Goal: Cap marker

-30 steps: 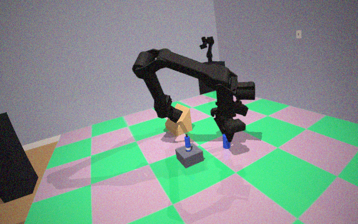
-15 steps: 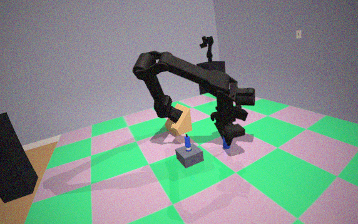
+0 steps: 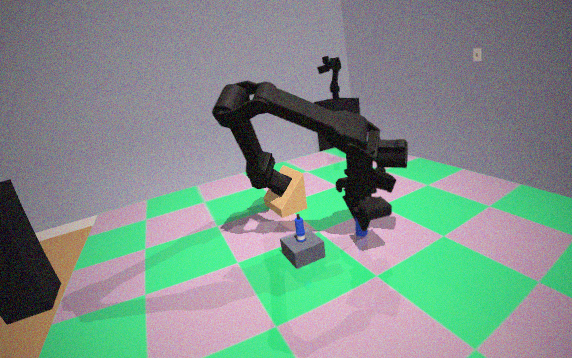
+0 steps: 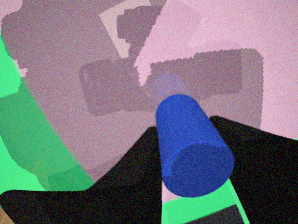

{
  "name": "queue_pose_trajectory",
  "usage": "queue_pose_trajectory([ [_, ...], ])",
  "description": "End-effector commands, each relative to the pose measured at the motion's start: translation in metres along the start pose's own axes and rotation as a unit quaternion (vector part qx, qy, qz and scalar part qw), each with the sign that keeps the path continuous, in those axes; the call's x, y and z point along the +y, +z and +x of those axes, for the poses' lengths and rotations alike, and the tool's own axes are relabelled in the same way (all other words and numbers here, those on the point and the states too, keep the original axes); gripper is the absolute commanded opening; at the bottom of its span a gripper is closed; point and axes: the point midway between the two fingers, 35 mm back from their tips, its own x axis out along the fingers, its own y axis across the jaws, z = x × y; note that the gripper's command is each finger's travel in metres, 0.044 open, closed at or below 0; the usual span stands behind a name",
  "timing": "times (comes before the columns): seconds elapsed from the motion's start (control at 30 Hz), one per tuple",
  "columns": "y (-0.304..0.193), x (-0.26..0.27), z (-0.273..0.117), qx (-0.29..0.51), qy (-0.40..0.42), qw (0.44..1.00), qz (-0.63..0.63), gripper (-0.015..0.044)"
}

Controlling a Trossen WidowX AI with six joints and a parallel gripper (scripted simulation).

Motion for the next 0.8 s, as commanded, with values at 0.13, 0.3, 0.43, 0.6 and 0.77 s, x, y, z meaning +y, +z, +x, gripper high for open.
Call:
queue_pose_trajectory([
  [0.13,0.003,-0.001,-0.024,-0.003,-0.002,1.000,0.001,0.0000],
  [0.3,0.002,-0.001,-0.039,-0.003,-0.002,1.000,0.001,0.0000],
  [0.43,0.002,0.000,-0.052,-0.003,-0.002,1.000,0.001,0.0000],
  [0.6,0.001,0.000,-0.057,-0.003,-0.001,1.000,0.001,0.0000],
  [0.77,-0.012,-0.004,-0.063,-0.006,0.002,1.000,0.007,0.0000],
])
